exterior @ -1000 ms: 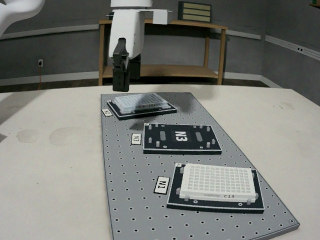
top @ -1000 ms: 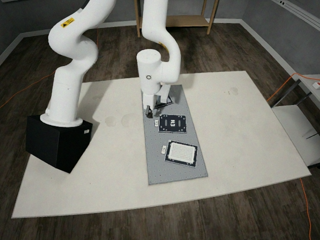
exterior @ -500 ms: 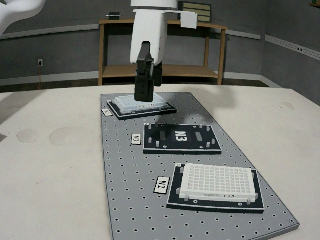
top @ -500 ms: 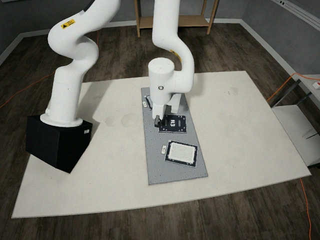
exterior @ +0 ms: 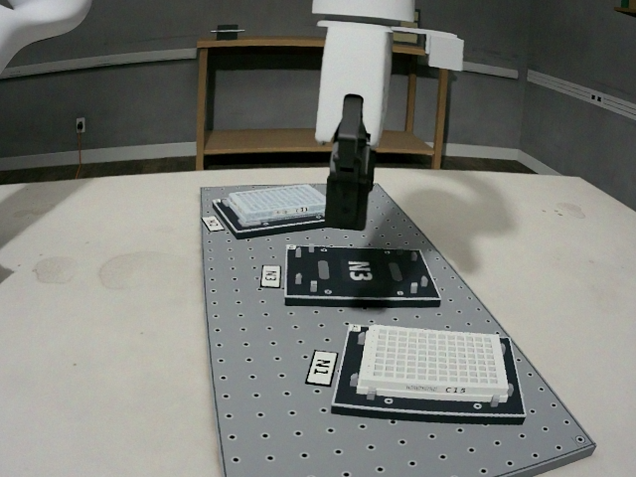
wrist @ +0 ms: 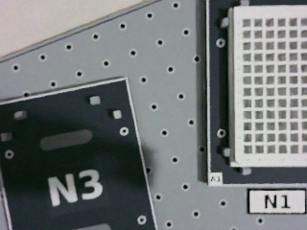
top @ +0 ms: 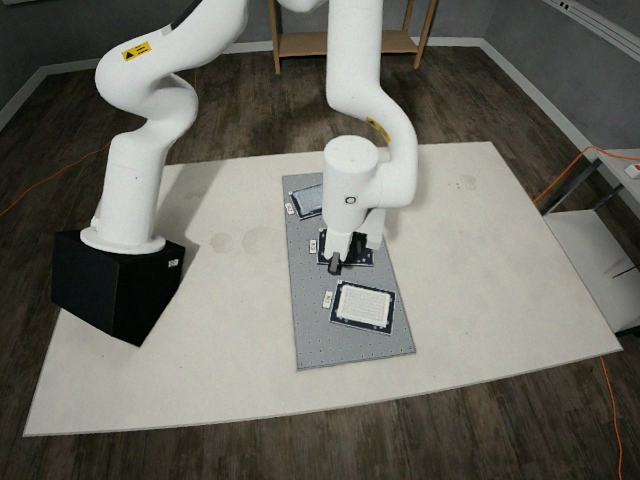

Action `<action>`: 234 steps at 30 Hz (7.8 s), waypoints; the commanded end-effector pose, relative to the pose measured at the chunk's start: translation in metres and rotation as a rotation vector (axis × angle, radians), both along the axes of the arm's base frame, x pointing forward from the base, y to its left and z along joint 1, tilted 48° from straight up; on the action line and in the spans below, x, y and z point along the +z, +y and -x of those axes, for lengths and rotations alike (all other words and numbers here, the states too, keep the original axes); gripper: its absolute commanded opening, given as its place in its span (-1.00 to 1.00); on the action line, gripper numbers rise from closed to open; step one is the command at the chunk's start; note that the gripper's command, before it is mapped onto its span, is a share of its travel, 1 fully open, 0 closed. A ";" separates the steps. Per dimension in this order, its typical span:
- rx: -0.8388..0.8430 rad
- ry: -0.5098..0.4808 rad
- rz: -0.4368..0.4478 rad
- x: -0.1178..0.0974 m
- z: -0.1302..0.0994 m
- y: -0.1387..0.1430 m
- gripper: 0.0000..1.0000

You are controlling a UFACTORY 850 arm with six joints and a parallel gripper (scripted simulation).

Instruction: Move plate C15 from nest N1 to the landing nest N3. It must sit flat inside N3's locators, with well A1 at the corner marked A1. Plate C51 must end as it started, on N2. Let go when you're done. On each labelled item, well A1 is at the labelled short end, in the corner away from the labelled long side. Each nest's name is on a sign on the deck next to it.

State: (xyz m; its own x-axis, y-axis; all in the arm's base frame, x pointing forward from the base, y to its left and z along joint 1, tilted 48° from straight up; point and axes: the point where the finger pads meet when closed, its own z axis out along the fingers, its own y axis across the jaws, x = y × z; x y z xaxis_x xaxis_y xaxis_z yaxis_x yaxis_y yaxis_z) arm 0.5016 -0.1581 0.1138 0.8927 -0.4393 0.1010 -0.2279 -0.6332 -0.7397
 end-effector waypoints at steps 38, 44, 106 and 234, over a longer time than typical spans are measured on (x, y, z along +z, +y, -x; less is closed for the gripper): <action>0.000 -0.001 0.000 -0.041 -0.065 -0.083 1.00; 0.000 -0.001 0.000 -0.047 -0.068 -0.078 1.00; 0.000 -0.001 -0.001 -0.096 -0.097 -0.031 1.00; 0.000 -0.001 -0.001 -0.099 -0.099 -0.028 -1.00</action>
